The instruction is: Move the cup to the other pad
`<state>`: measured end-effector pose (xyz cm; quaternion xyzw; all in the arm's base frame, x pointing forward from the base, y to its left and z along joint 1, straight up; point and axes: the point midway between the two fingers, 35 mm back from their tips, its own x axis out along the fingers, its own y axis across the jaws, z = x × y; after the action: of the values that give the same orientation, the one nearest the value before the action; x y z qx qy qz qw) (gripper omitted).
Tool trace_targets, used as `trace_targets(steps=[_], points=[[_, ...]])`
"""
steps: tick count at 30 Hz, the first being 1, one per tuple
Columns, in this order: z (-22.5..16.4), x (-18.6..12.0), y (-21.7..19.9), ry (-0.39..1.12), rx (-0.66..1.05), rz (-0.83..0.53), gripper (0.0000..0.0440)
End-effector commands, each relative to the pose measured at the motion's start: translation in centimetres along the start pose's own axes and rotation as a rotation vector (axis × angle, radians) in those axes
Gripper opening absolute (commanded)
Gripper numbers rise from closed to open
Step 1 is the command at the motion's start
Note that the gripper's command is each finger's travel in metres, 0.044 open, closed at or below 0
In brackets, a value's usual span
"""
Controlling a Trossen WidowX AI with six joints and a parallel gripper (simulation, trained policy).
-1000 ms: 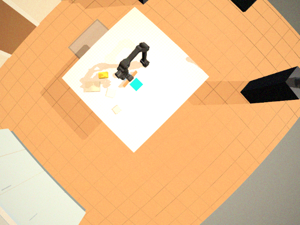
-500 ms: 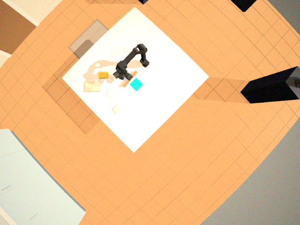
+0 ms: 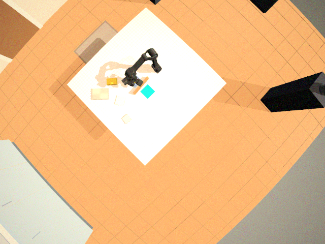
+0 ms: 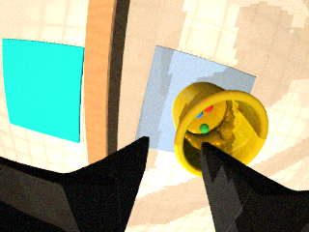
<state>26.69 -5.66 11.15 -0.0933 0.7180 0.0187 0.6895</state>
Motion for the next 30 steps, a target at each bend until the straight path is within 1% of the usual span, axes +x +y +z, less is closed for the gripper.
trace_targets(steps=[1, 11, 12, 18, 19, 24, 30], points=[[-0.1, 1.0, -0.2, 0.013, -0.023, -0.002, 0.0173], [-0.4, 4.5, -0.3, 0.039, -0.125, 0.02, 0.0183], [-0.4, 4.7, -0.2, 0.039, -0.138, 0.022, 0.0167], [-0.6, 5.3, -0.3, 0.049, -0.221, 0.024, 0.0025], [-0.7, 5.2, -0.3, 0.049, -0.233, 0.024, 0.001], [-0.6, 4.3, -0.3, 0.034, -0.279, 0.031, 0.0023], [-0.4, 2.8, 0.1, 0.02, -0.311, 0.039, 0.0025]])
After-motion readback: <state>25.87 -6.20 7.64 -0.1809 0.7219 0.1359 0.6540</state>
